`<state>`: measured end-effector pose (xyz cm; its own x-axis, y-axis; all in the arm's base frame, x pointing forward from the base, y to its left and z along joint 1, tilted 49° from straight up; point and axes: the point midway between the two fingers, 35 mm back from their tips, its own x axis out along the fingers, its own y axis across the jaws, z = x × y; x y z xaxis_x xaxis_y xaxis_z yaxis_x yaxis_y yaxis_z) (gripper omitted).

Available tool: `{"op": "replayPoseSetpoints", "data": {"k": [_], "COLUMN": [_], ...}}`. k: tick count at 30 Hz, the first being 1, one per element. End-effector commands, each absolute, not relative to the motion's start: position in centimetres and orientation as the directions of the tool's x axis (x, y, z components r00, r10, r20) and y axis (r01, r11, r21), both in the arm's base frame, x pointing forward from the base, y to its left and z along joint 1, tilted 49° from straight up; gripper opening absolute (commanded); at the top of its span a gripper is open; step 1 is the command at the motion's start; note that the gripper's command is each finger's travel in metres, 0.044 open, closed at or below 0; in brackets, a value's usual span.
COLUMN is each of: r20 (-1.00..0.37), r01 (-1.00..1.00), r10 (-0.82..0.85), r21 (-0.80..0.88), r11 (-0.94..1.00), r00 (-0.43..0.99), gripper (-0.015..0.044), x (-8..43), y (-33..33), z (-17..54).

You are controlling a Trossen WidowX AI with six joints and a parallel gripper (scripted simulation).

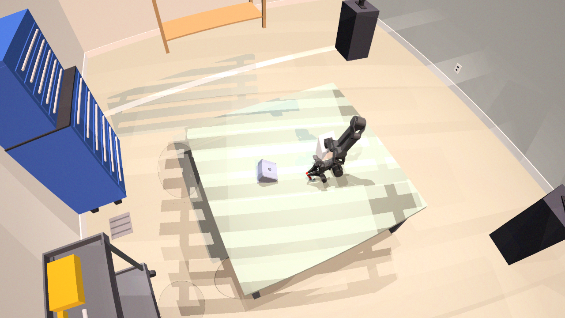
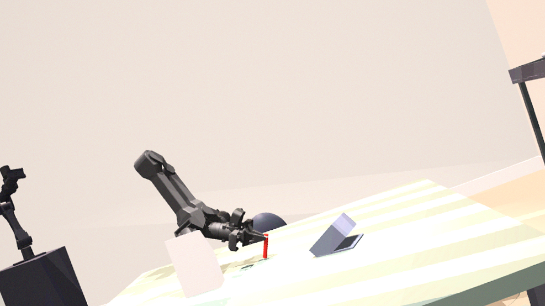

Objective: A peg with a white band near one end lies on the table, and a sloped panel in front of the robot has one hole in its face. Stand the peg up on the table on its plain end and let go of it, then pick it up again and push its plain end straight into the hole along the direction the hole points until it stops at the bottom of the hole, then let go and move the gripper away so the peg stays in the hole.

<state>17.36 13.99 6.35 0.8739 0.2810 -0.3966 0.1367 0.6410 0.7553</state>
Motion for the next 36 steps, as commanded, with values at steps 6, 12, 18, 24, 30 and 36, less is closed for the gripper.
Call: {"op": "replayPoseSetpoints", "data": {"k": [6, 12, 18, 24, 30, 36], "r20": [-0.344, -0.301, -0.26, -0.255, -0.261, -0.263], "r01": [0.138, 0.128, 0.109, 0.102, 0.103, 0.102], "r10": [0.214, 0.169, 0.139, 0.143, 0.146, 0.146], "r21": [0.761, 0.758, 0.75, 0.749, 0.745, 0.74], "r11": [0.634, 0.64, 0.653, 0.654, 0.659, 0.664], "r00": [0.914, 0.939, 0.956, 0.956, 0.954, 0.954], "gripper": [0.0049, 0.0049, 0.0049, 0.0049, 0.0049, 0.0049], "x": [16.8, 16.5, 16.3, 16.1, 16.1, 16.1], "y": [14.0, 14.1, 14.1, 14.1, 14.3, 14.4], "z": [6.1, 6.0, 5.9, 5.9, 5.7, 5.6]}}
